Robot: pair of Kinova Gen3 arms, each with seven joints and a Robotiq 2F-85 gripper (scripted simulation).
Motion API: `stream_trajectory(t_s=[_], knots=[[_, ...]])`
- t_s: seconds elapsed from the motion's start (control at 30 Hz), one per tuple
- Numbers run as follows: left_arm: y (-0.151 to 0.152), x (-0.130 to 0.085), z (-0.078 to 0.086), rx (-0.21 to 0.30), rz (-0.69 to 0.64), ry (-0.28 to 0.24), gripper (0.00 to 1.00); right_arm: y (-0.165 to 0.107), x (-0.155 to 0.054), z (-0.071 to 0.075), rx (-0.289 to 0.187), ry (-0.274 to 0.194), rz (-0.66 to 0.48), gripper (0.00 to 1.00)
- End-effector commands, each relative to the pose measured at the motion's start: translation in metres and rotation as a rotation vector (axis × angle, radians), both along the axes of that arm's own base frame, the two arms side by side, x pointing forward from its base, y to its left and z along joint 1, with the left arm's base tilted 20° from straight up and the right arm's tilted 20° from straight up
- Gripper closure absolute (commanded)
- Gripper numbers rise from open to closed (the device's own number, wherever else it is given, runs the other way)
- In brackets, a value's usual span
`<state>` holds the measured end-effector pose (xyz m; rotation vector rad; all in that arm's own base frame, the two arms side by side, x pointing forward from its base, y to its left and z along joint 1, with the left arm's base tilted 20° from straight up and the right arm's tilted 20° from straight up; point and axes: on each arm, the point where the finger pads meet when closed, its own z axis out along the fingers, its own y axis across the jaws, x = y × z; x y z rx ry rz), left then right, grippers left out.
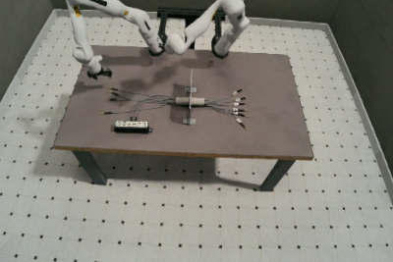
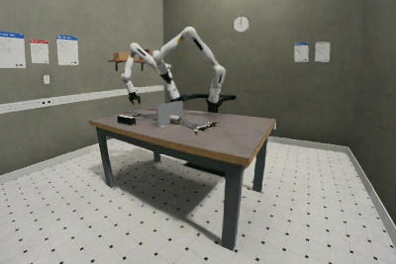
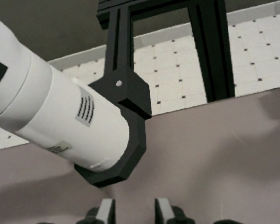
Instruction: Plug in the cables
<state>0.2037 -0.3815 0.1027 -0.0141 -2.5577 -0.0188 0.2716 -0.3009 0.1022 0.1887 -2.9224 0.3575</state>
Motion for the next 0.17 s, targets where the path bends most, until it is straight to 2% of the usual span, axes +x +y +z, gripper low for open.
stream_trajectory(t_s=[0.0,0.13], knots=[[-0.0006,-0.0001,0.0008,-0.002,-0.001,-0.001,0.687,-0.0209,-0.0174,0.0019,0.011,0.004,0.009,0.002],[-0.0006,-0.0001,0.0008,-0.002,-0.001,-0.001,0.687,-0.0209,-0.0174,0.0019,0.011,0.004,0.009,0.002]])
